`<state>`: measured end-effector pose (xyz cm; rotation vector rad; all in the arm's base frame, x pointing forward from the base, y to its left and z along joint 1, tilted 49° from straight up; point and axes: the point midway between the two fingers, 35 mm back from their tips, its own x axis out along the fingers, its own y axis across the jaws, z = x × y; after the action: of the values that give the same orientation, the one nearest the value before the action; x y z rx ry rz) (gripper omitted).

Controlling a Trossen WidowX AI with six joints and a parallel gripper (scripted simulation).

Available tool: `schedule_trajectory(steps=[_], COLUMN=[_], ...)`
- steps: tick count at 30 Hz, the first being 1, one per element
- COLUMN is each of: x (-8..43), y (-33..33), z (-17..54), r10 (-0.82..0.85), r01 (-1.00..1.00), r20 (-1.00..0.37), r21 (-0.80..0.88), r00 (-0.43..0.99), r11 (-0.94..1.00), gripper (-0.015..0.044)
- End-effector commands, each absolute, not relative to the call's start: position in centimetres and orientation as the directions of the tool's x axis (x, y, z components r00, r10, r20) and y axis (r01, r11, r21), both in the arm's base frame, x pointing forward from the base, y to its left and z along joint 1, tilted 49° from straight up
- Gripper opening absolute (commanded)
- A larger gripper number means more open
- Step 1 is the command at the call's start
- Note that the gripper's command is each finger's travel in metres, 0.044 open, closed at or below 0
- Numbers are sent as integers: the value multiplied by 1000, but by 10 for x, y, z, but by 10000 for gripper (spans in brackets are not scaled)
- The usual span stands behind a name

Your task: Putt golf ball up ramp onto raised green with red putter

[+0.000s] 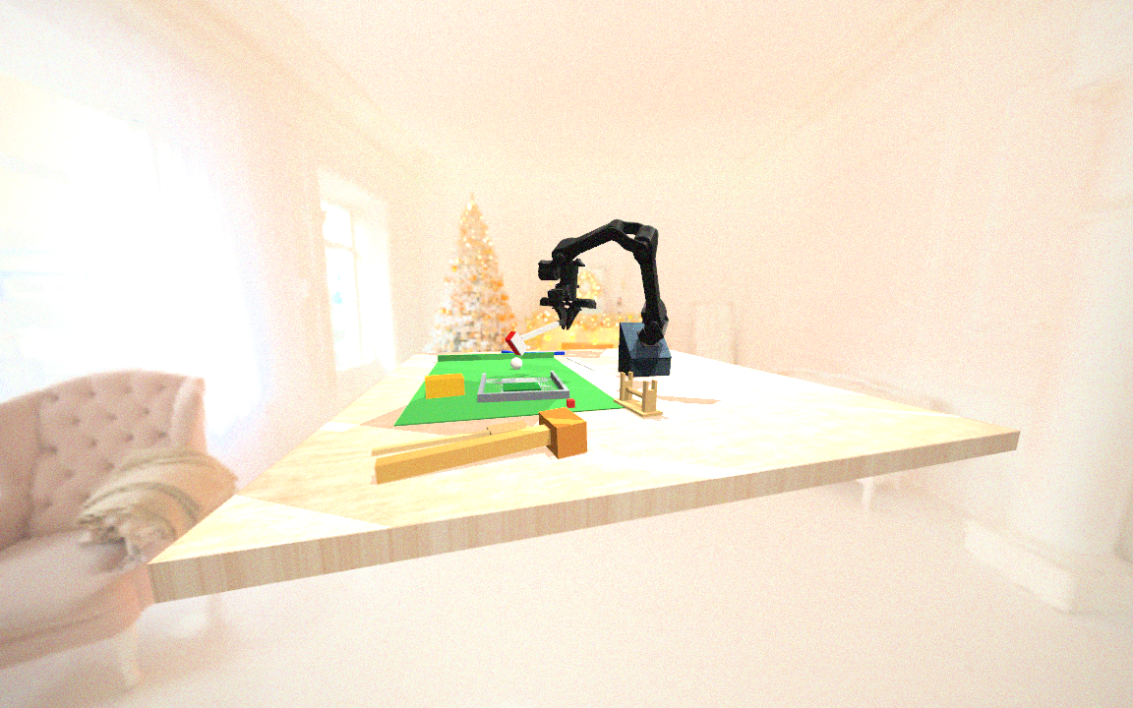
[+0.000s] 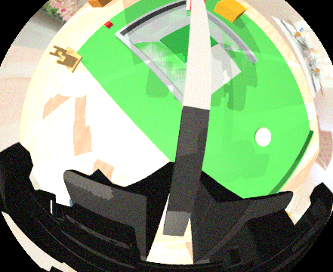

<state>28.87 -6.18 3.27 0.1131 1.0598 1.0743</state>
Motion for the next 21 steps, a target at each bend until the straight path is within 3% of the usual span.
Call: schedule_trajectory(steps=[1, 21], x=[285, 236], y=[-84, -163], z=[10, -86], r10=[749, 734], r01=[-561, -31], r20=[-659, -679], r21=[597, 734], r00=[64, 11], r11=[573, 679], gripper=[0, 0])
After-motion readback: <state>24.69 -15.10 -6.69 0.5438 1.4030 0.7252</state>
